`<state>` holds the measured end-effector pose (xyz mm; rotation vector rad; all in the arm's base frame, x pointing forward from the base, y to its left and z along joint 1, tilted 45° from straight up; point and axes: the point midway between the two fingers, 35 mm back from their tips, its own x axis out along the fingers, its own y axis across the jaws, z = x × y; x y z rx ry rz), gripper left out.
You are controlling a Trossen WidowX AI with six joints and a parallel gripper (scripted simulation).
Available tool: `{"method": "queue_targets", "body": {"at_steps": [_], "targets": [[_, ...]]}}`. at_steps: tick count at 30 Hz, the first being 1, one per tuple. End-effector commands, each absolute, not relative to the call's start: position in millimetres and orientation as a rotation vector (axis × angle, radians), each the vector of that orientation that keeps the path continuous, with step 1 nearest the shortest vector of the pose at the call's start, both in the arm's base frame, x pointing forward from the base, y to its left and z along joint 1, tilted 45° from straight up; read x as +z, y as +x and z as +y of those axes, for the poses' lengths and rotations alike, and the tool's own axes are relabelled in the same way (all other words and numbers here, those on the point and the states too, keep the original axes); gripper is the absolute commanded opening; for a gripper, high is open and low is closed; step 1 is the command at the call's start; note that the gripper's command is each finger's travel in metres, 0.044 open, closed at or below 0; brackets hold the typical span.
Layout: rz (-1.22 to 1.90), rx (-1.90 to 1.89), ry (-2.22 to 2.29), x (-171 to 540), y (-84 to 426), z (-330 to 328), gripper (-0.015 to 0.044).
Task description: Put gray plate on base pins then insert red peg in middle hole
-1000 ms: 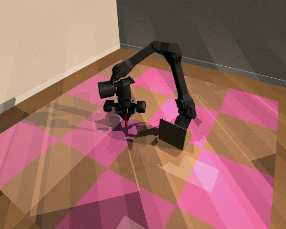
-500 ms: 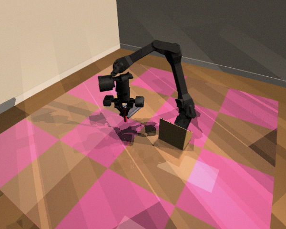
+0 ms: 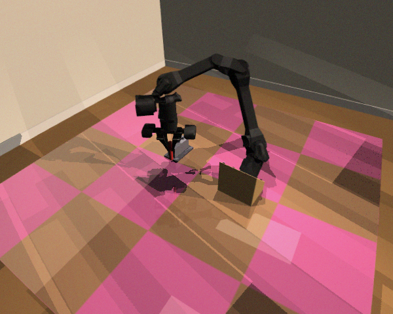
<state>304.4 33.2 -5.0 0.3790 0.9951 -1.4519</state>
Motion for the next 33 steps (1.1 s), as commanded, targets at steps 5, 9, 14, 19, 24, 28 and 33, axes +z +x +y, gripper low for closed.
{"method": "queue_targets", "body": {"at_steps": [5, 9, 14, 19, 24, 28, 33], "targets": [[0.985, -1.442, 0.390, 10, 317, 17, 0.0000], [0.986, -1.443, 0.390, 15, 321, 10, 0.0000], [0.987, -1.444, 0.391, 22, 325, 1, 0.0000], [0.983, -1.446, 0.387, 31, 330, -10, 0.0000], [0.978, -1.449, 0.381, 40, 335, -22, 0.0000], [0.973, -1.453, 0.375, 47, 337, -31, 0.0000], [0.967, -1.457, 0.368, 57, 340, -43, 0.0000]]}}
